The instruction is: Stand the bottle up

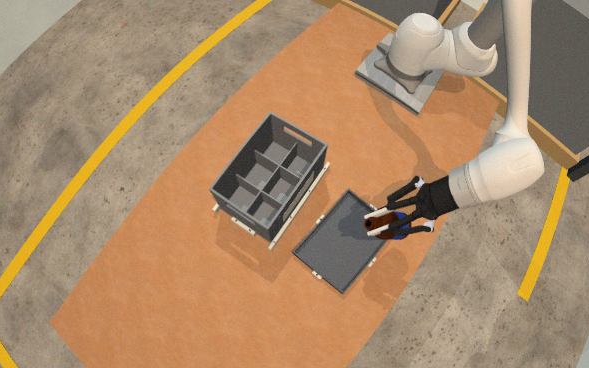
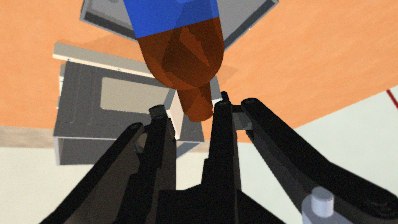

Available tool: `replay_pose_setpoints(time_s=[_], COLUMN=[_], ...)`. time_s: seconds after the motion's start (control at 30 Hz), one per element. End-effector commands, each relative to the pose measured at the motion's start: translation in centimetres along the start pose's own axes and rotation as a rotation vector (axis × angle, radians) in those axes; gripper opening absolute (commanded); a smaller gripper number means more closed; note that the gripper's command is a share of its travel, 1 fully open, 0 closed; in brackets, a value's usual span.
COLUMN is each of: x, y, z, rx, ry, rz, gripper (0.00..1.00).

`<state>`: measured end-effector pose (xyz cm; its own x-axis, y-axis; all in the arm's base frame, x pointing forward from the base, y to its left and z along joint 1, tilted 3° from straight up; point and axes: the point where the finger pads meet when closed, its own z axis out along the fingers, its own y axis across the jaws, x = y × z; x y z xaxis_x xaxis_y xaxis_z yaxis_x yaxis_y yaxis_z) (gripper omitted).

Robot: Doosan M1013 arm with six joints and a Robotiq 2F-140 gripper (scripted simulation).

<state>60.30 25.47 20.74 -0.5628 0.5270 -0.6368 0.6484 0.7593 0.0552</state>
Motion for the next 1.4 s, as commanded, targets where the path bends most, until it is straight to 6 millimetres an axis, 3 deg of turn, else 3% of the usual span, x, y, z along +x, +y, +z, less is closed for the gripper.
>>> replay_pose_setpoints(time_s=[0.0, 1.37], x=[0.00, 0.26], y=[0.00, -0.15], z=[-0.01, 0.08], rx=[0.000, 0.006], ry=[0.000, -0.124], rz=[0.000, -0.001], gripper=[0.10, 0.10])
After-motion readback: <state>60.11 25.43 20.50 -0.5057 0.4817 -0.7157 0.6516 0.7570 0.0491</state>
